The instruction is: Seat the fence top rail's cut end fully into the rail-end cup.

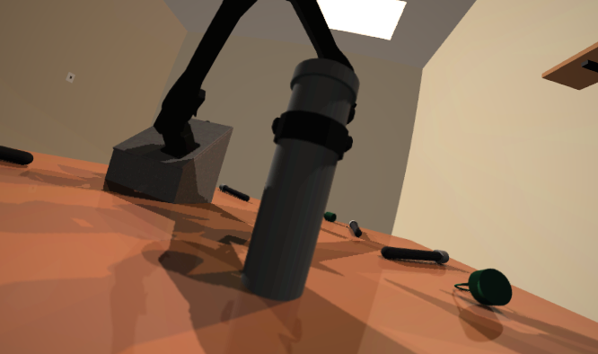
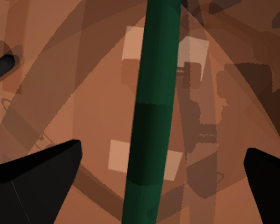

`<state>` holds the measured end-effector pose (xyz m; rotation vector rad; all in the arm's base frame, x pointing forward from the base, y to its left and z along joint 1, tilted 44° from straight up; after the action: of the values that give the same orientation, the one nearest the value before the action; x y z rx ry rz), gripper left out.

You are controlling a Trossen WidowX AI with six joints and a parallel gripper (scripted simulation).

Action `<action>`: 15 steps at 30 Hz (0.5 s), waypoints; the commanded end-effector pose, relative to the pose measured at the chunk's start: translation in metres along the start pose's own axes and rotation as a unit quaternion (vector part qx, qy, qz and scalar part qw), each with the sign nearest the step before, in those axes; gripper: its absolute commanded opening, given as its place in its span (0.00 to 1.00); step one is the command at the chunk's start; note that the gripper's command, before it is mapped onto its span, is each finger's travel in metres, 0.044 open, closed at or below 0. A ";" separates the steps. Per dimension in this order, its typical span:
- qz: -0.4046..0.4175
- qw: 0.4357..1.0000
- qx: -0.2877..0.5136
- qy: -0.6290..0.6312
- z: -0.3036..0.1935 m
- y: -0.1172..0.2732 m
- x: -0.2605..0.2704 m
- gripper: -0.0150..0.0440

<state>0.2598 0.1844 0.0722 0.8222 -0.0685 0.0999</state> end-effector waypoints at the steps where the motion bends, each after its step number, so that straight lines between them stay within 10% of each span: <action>1: -0.009 1.000 0.001 -0.030 -0.001 -0.001 0.001 1.00; 15: -0.008 1.000 0.000 -0.030 -0.001 -0.047 0.000 1.00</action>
<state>0.2651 0.1579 0.0424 0.8288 -0.1232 0.0527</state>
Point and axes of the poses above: the point midway between the two fingers, 35 mm back from their tips, its own y axis back along the fingers, its own x axis across the jaws, z = x × y, the point moved 9 cm from there along y, back along the fingers, and after that the axes turned 14 degrees about -y, right-handed, at the moved point
